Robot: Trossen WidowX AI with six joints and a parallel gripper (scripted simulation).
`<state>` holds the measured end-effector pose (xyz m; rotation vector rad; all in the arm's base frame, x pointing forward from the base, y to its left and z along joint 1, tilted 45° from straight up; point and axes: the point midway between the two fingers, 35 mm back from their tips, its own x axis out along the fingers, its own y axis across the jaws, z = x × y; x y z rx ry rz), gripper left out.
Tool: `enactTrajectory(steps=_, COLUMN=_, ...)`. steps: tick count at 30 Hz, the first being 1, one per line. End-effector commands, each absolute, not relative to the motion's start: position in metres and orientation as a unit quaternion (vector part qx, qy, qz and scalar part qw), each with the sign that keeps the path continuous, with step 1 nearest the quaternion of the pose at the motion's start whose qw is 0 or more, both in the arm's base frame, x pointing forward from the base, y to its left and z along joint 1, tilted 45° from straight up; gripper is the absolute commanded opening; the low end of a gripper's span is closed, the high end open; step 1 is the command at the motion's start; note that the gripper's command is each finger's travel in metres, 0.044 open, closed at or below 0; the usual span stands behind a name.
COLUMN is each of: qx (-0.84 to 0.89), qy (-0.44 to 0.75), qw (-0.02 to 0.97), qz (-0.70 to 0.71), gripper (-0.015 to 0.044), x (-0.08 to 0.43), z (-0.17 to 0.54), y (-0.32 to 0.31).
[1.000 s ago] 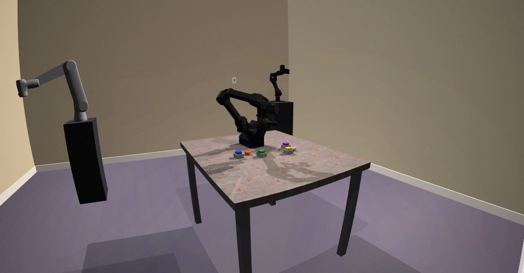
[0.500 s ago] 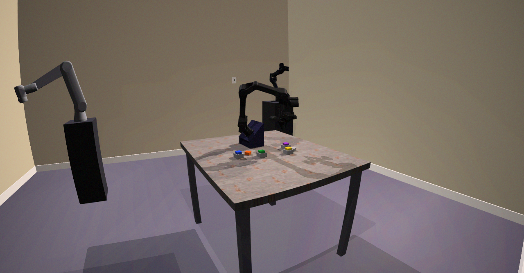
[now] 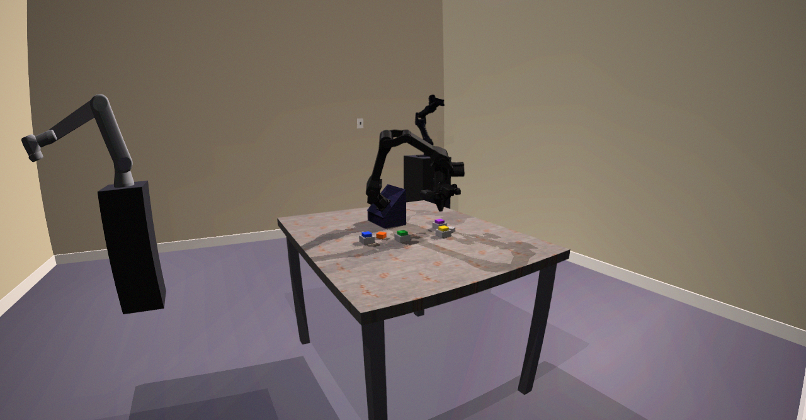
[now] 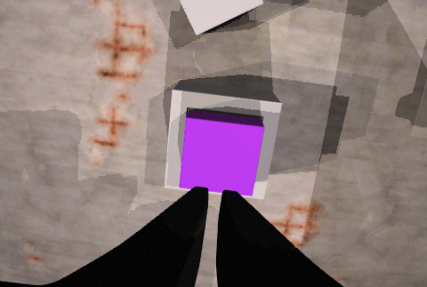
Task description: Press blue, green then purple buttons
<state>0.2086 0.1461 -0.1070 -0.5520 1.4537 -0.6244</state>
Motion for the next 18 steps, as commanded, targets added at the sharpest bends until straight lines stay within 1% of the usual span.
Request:
enactTrajectory(steps=1, qx=-0.252, qy=0.645, qw=0.666, qz=-0.279, gripper=0.002, x=0.206, z=-0.117, y=0.134)
enactTrajectory(steps=18, qx=-0.253, qy=0.644, qw=0.666, qz=-0.279, gripper=0.002, x=0.206, z=-0.134, y=0.117)
